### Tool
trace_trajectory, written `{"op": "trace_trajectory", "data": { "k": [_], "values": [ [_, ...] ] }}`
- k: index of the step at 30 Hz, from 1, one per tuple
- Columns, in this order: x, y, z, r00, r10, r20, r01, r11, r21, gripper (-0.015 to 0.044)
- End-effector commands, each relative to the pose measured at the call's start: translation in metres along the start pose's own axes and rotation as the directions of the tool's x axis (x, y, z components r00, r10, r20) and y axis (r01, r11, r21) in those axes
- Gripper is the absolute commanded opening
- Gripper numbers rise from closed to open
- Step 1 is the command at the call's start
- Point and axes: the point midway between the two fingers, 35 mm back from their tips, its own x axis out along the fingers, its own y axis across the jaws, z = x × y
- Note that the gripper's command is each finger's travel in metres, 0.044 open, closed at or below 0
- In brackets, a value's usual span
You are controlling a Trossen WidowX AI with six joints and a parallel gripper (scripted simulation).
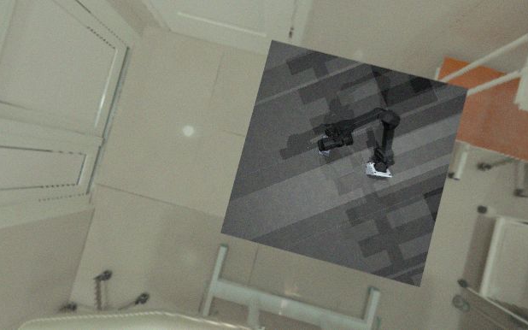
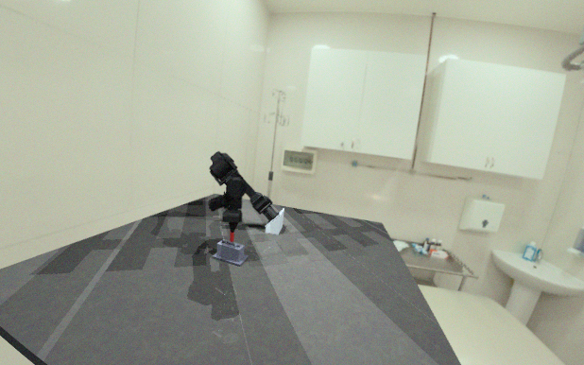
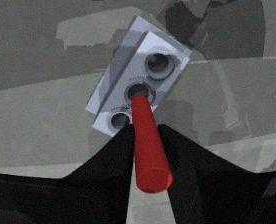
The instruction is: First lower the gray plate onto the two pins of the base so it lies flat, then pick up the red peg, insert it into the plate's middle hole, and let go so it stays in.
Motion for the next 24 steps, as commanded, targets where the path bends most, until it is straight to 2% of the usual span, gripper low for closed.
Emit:
{"op": "trace_trajectory", "data": {
  "k": [1, 24],
  "values": [
    [-0.0006, -0.0002, 0.0019, 1.000, 0.001, 0.004, -0.001, 1.000, -0.005, 0.0000],
    [-0.0006, 0.0017, 0.0037, 1.000, 0.001, 0.004, -0.001, 1.000, -0.005, 0.0000]
  ]
}}
